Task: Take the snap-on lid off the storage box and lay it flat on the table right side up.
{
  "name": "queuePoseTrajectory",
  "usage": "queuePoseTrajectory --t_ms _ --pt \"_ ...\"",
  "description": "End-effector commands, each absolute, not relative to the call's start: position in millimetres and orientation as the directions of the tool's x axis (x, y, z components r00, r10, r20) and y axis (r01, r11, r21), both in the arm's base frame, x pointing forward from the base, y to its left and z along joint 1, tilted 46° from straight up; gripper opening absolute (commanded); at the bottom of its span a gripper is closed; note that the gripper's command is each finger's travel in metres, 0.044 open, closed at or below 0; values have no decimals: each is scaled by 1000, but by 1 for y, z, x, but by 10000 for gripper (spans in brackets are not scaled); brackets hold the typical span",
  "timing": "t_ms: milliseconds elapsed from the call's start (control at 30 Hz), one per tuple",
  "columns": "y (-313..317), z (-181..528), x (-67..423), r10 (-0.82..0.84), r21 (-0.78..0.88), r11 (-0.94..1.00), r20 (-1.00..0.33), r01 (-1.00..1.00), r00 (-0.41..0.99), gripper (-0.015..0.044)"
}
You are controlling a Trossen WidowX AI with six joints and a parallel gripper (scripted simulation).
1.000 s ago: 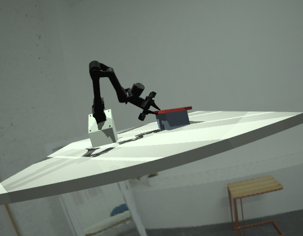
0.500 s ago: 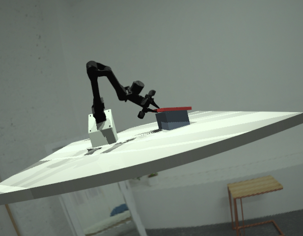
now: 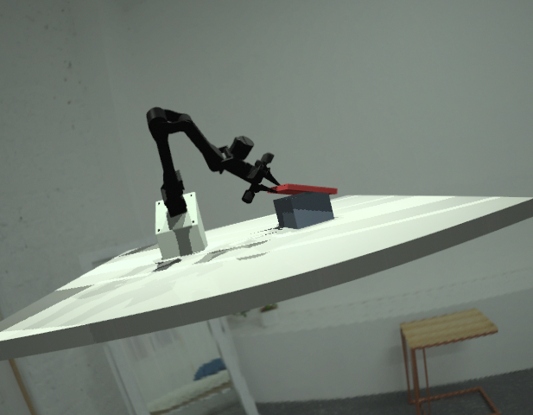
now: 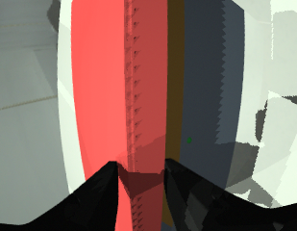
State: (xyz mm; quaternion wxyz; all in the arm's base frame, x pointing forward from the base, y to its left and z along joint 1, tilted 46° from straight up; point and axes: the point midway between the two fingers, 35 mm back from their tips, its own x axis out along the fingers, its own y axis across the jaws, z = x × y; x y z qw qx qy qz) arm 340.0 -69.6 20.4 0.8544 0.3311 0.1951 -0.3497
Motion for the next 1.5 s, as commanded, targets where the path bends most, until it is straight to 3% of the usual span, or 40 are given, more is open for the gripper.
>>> queuePoseTrajectory --t_ms 0,1467 --pt "-64 28 345 -467 439 539 -555 719 688 0" --pt "-23 64 387 -465 442 537 -555 718 690 0"
